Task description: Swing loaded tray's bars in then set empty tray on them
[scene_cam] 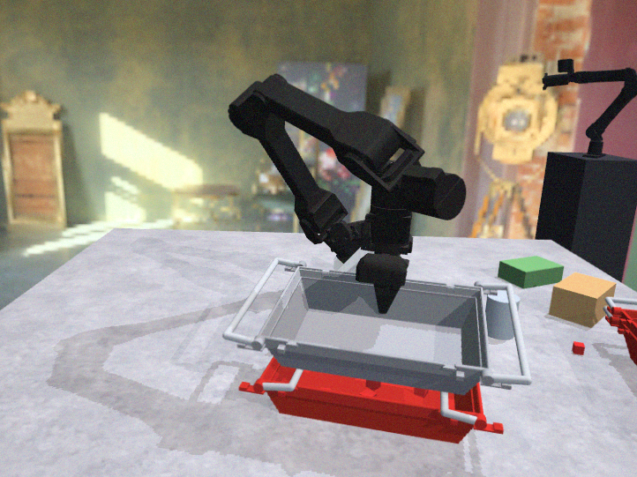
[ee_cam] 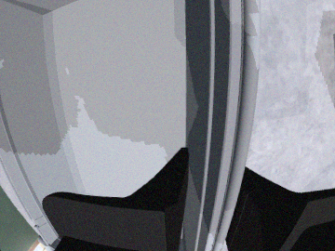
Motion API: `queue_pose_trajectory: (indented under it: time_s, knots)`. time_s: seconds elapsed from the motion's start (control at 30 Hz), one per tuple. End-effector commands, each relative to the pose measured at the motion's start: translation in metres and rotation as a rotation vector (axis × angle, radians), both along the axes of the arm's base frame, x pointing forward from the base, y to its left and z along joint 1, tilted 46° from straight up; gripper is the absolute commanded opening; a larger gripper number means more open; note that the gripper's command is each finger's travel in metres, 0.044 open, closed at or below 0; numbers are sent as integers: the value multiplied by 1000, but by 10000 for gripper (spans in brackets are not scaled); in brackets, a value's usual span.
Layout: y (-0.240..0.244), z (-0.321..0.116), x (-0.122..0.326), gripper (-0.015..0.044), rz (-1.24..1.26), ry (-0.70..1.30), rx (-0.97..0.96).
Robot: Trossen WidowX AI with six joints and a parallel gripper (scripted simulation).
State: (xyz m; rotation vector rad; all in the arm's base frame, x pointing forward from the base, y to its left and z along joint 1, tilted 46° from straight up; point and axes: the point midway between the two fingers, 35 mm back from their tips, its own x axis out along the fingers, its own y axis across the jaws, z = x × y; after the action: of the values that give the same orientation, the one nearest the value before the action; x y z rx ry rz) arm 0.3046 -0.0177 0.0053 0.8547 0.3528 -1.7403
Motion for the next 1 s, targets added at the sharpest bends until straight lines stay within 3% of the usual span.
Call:
queue_pose_trajectory:
  time_s: [0.0,0.97]
  knots:
    - [-6,-6,-6,0,-13,20,10]
    - [-7,-9,-7,0,-13,20,10]
